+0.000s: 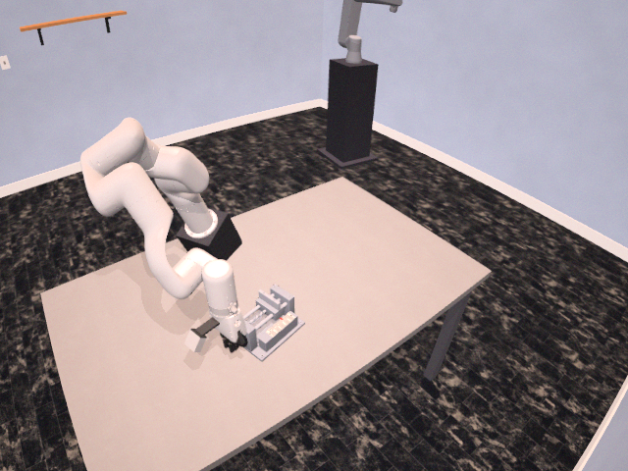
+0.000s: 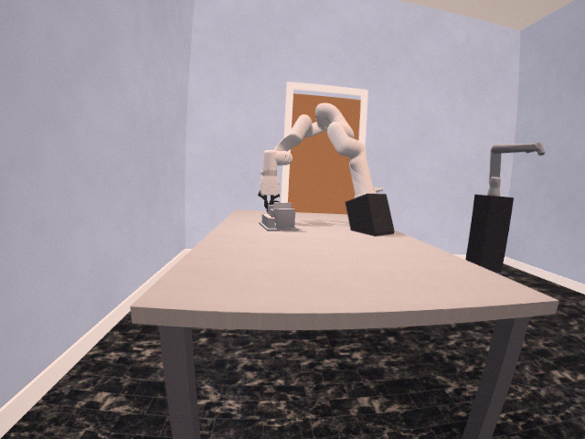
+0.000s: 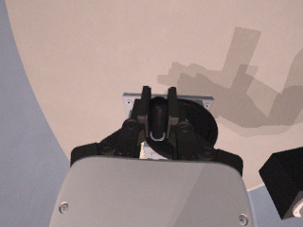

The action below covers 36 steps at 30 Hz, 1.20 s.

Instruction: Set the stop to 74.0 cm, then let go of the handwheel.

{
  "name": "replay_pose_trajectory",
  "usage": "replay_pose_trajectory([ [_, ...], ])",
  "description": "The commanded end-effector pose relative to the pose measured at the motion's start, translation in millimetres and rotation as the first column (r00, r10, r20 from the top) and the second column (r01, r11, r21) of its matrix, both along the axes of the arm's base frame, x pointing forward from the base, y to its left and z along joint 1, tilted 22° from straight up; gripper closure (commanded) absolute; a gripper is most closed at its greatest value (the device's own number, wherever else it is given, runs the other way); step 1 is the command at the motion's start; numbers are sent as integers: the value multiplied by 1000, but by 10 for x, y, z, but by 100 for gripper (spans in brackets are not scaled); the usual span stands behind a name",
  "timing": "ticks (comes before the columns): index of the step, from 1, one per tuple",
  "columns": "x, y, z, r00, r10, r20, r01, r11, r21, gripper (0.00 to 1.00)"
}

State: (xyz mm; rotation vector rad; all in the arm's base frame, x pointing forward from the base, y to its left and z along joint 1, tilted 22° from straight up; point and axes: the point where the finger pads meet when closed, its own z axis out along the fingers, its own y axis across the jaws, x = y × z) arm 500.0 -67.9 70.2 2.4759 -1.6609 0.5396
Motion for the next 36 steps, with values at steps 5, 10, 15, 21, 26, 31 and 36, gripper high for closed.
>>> replay_pose_trajectory([
  [5,19,-1,-18,1000,0,0,0,1000,-1,94],
  [10,35,-2,-36,1000,0,0,0,1000,-1,94],
  [15,55,-7,-66,1000,0,0,0,1000,-1,94],
  [21,79,-16,-113,1000,0,0,0,1000,-1,94],
  [26,89,-23,-140,1000,0,0,0,1000,-1,94],
  [31,101,-39,-192,1000,0,0,0,1000,-1,94],
  [36,104,-62,-250,1000,0,0,0,1000,-1,94],
])
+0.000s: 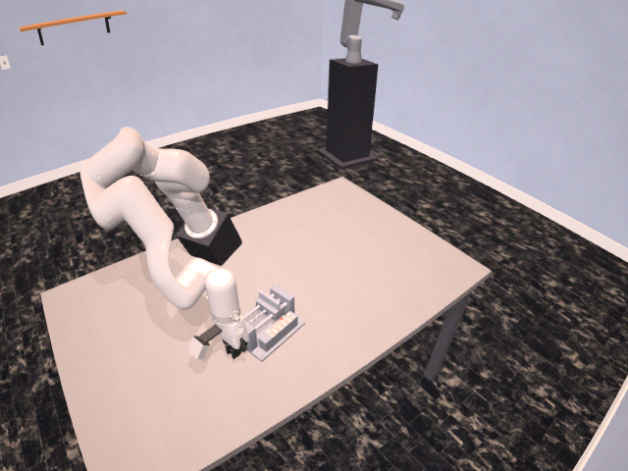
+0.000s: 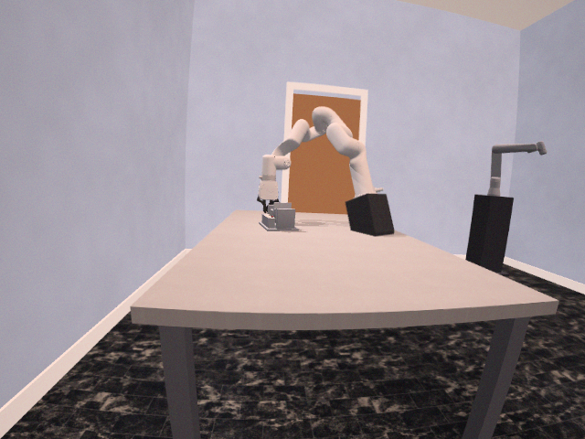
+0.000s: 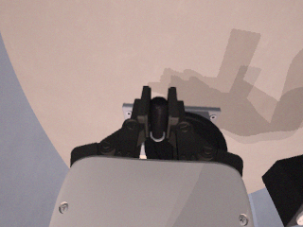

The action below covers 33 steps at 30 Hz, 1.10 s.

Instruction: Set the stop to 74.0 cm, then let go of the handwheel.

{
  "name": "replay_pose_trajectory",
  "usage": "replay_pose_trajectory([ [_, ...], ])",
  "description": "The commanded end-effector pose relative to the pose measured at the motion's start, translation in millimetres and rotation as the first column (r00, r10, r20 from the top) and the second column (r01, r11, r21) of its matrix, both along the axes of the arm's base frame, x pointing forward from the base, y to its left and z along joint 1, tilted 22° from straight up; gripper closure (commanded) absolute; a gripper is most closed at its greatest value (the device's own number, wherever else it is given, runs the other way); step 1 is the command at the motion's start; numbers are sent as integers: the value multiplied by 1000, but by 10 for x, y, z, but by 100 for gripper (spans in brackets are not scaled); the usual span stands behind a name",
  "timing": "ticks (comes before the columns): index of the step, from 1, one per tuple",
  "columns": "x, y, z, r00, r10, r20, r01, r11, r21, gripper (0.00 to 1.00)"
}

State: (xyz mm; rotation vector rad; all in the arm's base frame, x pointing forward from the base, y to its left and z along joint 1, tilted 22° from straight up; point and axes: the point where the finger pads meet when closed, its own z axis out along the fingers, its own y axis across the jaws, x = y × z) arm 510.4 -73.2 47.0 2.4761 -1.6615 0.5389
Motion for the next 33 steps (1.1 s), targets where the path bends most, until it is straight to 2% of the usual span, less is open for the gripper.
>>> replay_pose_trajectory([
  [1,-1,-14,-30,1000,1,0,-1,1000,-2,94],
  [21,-141,-152,-238,1000,1,0,-1,1000,-2,94],
  [33,-384,-246,-240,1000,1,0,-1,1000,-2,94],
])
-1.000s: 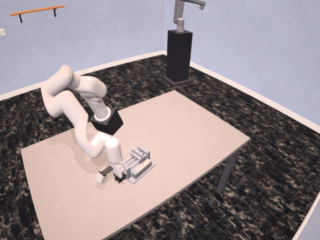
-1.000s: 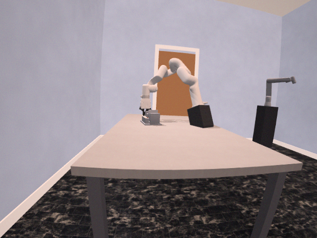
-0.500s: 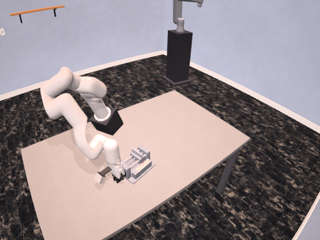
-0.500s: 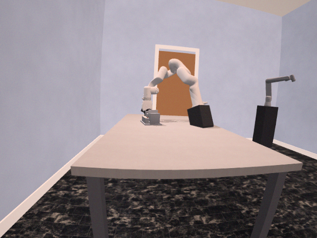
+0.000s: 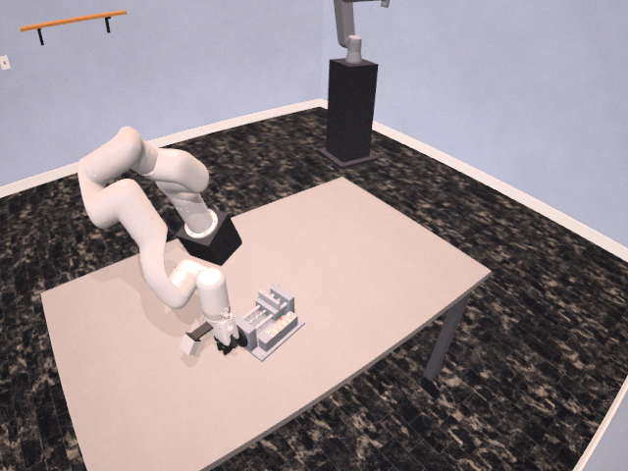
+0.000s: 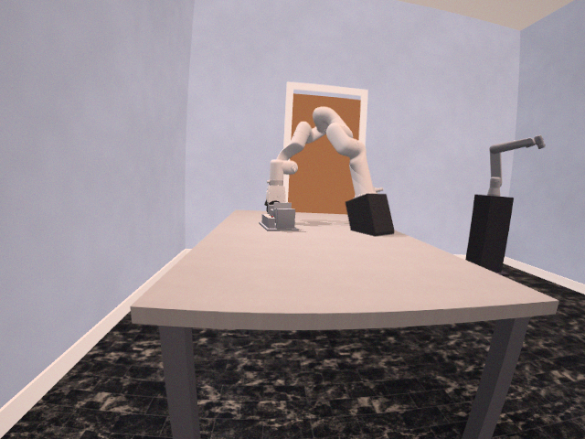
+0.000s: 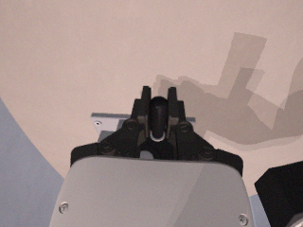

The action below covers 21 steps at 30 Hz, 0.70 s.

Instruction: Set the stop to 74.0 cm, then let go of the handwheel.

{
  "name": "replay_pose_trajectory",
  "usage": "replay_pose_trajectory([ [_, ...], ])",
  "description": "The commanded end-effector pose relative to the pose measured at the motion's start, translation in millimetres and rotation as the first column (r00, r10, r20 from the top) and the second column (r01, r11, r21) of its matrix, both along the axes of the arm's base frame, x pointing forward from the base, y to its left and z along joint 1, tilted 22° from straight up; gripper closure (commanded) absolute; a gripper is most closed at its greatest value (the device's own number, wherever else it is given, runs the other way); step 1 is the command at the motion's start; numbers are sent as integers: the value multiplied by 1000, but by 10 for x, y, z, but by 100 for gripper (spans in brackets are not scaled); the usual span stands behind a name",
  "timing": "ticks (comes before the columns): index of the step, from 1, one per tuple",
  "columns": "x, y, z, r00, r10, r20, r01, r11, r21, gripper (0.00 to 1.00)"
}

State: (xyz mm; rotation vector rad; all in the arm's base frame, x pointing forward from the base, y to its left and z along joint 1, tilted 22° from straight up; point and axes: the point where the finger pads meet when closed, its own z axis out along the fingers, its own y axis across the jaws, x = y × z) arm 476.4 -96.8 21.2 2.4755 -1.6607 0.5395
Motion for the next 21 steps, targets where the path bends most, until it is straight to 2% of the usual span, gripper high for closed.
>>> replay_pose_trajectory([
  [1,-62,-15,26,1000,0,0,0,1000,-1,94],
  [21,-250,-1,242,1000,0,0,0,1000,-1,94],
])
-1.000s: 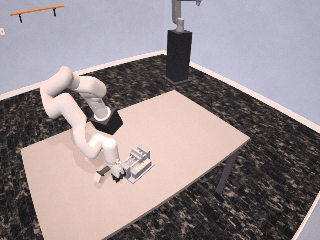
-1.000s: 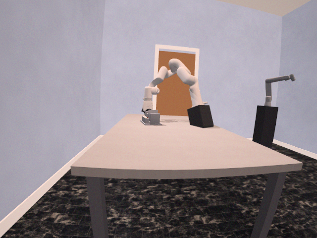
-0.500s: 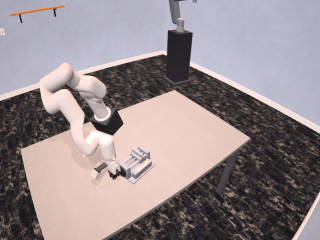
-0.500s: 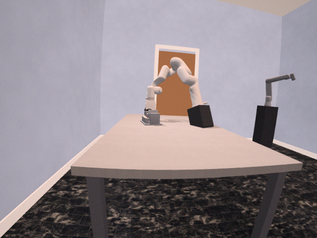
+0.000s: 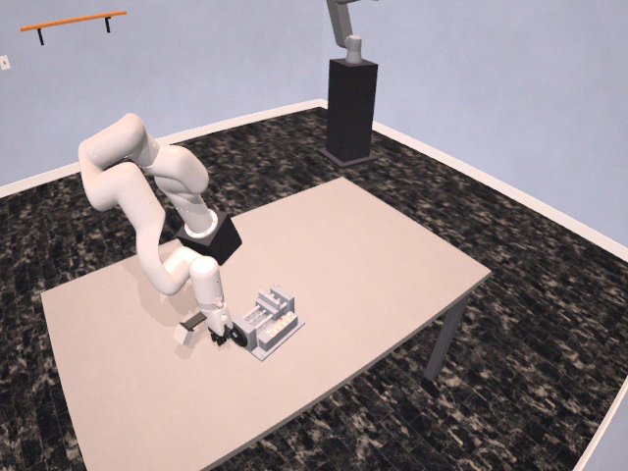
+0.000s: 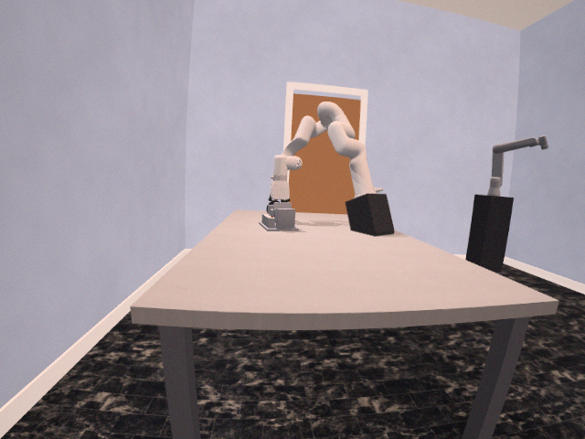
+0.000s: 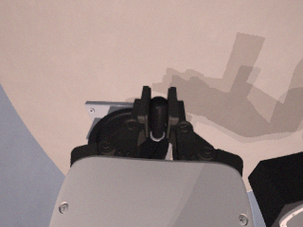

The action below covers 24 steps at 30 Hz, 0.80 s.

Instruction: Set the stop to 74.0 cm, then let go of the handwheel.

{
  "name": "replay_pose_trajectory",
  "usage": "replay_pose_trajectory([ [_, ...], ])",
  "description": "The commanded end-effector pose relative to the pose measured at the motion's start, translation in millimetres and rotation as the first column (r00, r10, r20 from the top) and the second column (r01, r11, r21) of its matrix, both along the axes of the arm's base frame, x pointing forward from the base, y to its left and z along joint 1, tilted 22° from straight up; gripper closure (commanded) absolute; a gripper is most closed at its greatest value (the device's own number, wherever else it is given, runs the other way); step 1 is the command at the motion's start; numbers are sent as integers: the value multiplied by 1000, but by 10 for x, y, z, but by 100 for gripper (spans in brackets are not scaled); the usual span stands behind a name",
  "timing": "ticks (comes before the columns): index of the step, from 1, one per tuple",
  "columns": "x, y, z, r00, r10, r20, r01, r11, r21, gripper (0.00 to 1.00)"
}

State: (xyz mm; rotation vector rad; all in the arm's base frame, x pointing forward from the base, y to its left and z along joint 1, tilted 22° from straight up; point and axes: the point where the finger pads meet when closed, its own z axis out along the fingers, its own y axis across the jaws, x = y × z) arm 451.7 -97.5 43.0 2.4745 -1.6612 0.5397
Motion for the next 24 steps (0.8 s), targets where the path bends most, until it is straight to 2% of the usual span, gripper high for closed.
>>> replay_pose_trajectory([
  [1,-3,7,24,1000,1,0,-1,1000,-1,94],
  [18,1,88,220,1000,1,0,-1,1000,-1,94],
  [24,70,153,315,1000,1,0,-1,1000,-1,94],
])
